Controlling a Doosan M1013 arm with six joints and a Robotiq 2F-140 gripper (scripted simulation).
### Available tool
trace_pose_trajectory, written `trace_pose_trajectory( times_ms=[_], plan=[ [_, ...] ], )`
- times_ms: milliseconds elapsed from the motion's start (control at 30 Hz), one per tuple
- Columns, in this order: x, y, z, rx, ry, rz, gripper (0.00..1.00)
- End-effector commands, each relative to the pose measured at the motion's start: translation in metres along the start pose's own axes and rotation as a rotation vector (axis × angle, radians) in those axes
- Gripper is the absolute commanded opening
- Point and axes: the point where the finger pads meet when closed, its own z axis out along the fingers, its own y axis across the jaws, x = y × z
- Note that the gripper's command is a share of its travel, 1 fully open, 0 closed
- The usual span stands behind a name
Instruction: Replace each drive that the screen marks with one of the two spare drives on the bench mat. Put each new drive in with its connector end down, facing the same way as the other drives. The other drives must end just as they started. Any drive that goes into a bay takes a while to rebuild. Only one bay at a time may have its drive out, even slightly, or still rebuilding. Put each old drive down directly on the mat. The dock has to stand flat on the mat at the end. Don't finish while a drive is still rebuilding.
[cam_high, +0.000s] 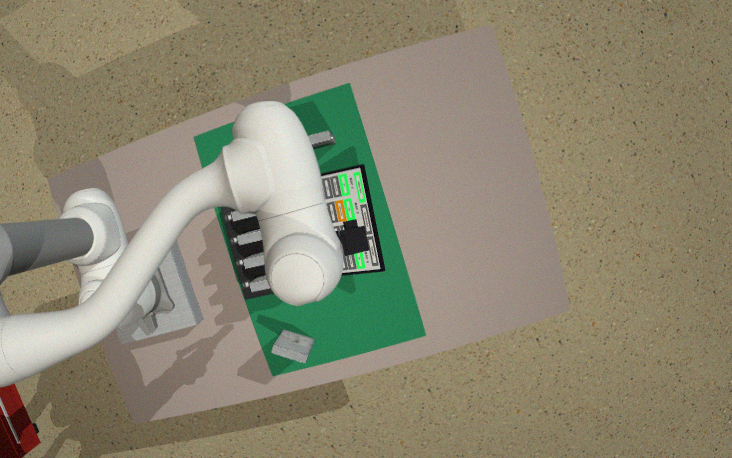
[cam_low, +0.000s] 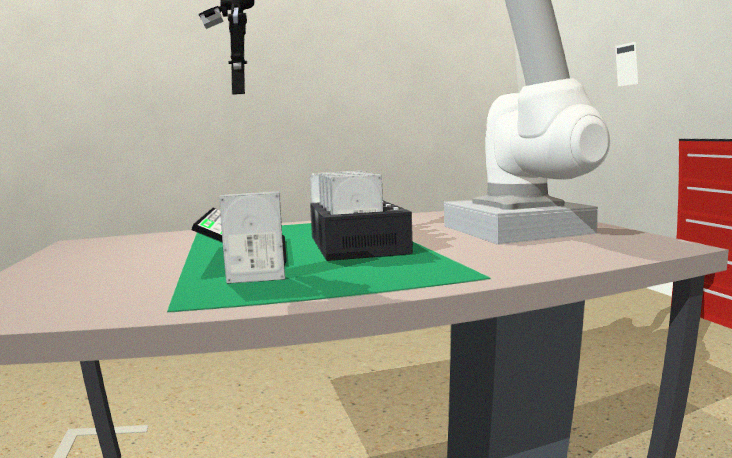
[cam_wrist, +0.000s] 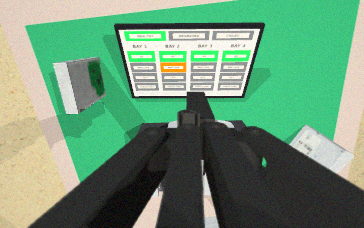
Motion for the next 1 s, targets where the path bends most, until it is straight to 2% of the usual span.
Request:
trace_pose_trajectory(
  times_ms=[0, 100, 167, 233, 300, 733, 800, 833, 900, 967],
  plan=[
    [0.000, 0.000, -0.001, 0.001, 0.001, 0.000, 0.10],
    [-0.004, -0.001, 0.001, 0.001, 0.001, 0.000, 0.10],
    [-0.030, -0.004, 0.010, 0.000, 0.001, -0.003, 0.10],
    [-0.030, -0.004, 0.010, 0.000, 0.001, -0.003, 0.10],
    [-0.080, -0.010, 0.031, 0.000, 0.001, -0.009, 0.10],
    [-0.250, -0.014, 0.120, 0.001, 0.001, -0.033, 0.10],
    [-0.250, -0.014, 0.120, 0.001, 0.001, -0.033, 0.10],
    [-0.290, -0.015, 0.139, 0.001, 0.001, -0.033, 0.10],
    [-0.308, -0.015, 0.147, 0.001, 0.001, -0.033, 0.10],
    [-0.308, -0.015, 0.147, 0.001, 0.001, -0.033, 0.10]
  ],
)
